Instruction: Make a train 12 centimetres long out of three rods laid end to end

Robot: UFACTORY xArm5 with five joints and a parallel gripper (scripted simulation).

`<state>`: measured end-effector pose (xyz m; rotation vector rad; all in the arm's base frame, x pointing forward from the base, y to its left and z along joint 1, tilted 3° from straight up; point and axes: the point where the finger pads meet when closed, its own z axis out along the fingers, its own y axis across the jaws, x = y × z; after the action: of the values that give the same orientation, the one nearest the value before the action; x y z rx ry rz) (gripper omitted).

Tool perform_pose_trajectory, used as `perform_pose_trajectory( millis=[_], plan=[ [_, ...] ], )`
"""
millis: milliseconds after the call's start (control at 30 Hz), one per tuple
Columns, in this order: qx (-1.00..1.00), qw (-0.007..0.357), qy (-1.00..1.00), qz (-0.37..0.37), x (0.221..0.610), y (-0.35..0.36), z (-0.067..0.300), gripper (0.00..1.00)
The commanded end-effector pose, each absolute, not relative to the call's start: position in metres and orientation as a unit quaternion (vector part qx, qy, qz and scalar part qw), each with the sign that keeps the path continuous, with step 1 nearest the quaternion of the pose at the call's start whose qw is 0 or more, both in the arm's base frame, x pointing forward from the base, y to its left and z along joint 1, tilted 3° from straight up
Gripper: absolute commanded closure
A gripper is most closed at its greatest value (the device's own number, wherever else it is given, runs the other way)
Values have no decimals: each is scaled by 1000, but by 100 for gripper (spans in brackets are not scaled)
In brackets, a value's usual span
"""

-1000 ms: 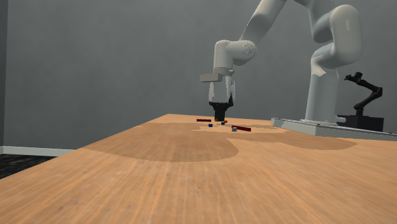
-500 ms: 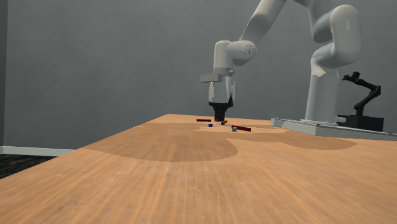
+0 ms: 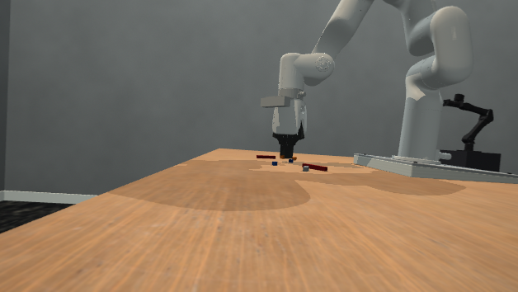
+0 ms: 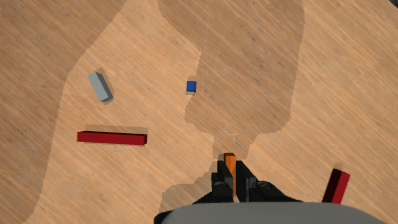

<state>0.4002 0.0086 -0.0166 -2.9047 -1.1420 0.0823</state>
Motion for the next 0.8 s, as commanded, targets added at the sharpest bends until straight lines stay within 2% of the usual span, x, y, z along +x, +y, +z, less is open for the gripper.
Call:
perform_pose_trajectory(
  millis=[0,767],
  plan=[
    [-930,9,-366,25,402,9,-16,96],
    [-930,9,-366,25,401,8,-27,96]
  ],
)
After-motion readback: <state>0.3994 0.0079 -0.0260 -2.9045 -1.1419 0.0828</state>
